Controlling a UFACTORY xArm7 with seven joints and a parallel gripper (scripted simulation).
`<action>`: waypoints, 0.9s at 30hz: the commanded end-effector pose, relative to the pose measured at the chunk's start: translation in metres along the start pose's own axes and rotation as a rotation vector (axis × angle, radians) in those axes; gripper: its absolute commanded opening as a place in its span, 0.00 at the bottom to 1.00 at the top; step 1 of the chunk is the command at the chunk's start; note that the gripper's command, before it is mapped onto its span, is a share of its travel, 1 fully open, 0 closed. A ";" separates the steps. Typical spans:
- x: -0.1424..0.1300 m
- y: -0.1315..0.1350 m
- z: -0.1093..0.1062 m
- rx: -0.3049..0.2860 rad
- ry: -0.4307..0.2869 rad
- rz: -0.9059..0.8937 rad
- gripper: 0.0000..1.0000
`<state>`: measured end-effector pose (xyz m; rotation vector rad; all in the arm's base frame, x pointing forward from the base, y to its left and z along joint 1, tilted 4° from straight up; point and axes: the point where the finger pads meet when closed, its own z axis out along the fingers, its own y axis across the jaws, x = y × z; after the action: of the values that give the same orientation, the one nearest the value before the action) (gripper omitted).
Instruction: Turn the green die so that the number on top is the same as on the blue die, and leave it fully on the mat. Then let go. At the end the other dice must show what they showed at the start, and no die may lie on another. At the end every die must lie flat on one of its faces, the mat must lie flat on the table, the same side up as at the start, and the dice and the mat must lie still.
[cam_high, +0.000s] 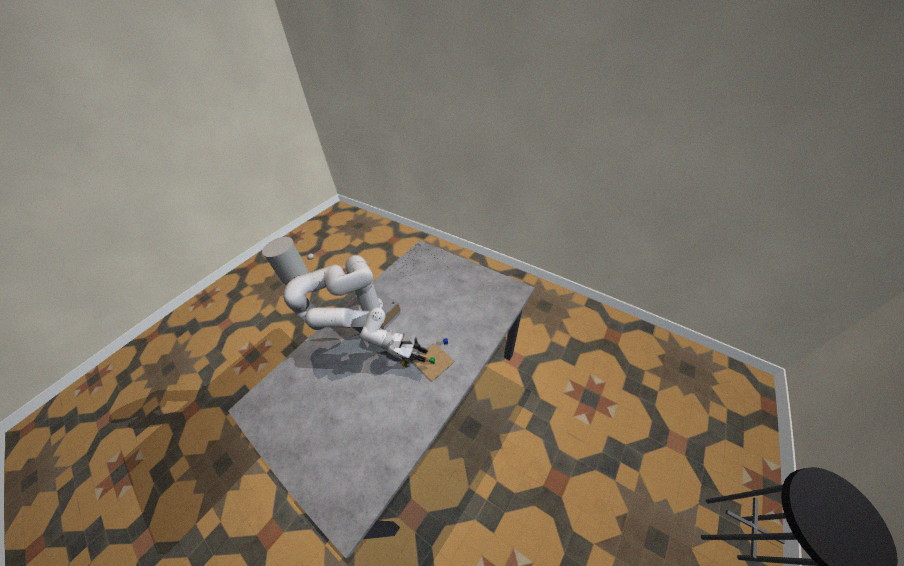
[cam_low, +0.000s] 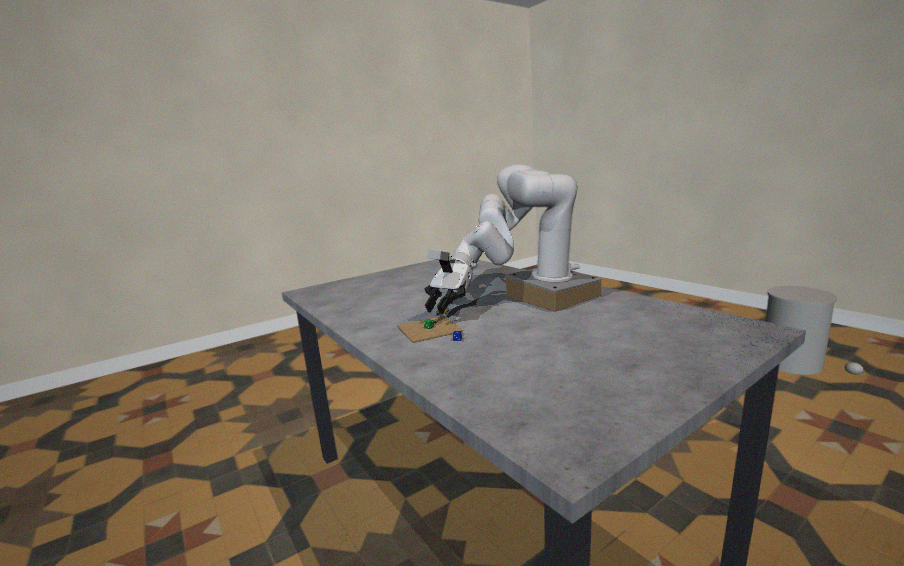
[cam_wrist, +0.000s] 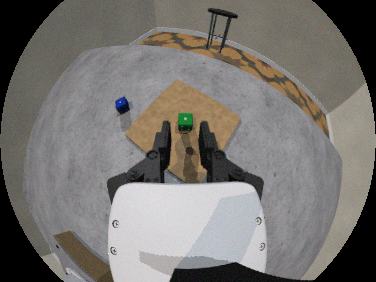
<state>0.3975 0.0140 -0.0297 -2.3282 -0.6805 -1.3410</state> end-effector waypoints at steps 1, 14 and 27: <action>0.010 0.000 -0.005 0.000 0.001 -0.002 0.36; 0.049 0.000 -0.026 0.000 0.001 -0.002 0.36; 0.052 0.001 -0.025 0.002 -0.058 0.000 0.36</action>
<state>0.4006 0.0110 0.0263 -2.3392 -0.6824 -1.3249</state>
